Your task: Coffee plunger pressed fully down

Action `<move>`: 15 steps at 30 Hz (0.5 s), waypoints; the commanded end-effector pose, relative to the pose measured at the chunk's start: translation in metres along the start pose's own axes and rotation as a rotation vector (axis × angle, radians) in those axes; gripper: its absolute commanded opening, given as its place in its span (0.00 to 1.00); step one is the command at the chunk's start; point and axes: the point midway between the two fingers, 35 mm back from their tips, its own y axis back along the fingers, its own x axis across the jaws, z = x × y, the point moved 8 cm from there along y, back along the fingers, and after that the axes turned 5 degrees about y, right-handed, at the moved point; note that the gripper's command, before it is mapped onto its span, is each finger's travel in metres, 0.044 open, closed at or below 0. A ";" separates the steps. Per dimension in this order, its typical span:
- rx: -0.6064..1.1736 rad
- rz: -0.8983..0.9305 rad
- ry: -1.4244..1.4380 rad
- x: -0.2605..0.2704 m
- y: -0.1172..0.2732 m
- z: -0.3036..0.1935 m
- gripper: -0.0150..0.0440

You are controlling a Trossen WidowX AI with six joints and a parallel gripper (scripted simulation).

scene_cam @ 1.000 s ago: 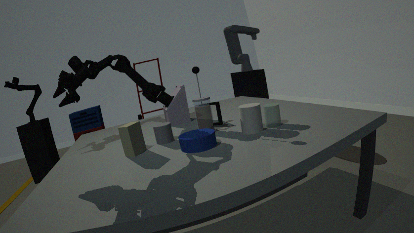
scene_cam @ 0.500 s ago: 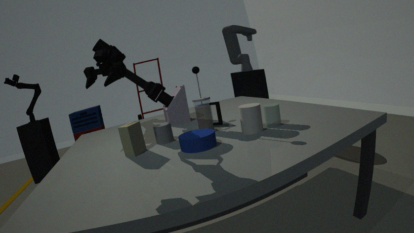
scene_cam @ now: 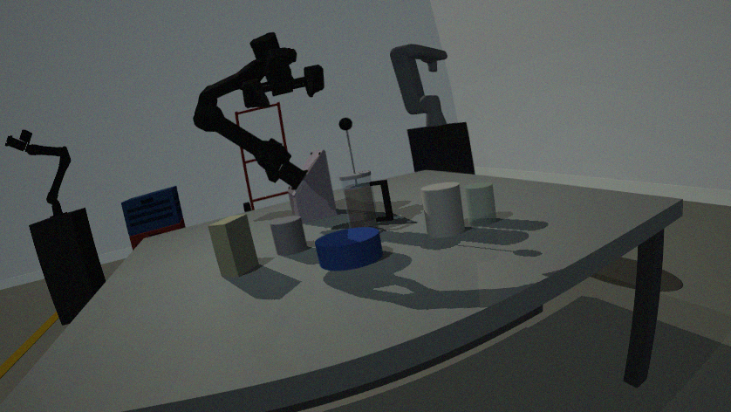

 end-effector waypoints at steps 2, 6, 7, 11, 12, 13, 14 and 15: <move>-0.026 0.088 0.063 0.052 0.033 -0.014 1.00; -0.057 0.161 0.133 0.093 0.066 -0.034 1.00; -0.061 0.169 0.142 0.097 0.071 -0.037 1.00; -0.062 0.172 0.145 0.099 0.066 -0.045 1.00; -0.062 0.172 0.145 0.100 0.063 -0.049 1.00; -0.062 0.172 0.145 0.100 0.059 -0.055 1.00; -0.062 0.172 0.145 0.101 0.054 -0.061 1.00; -0.062 0.172 0.145 0.101 0.050 -0.068 1.00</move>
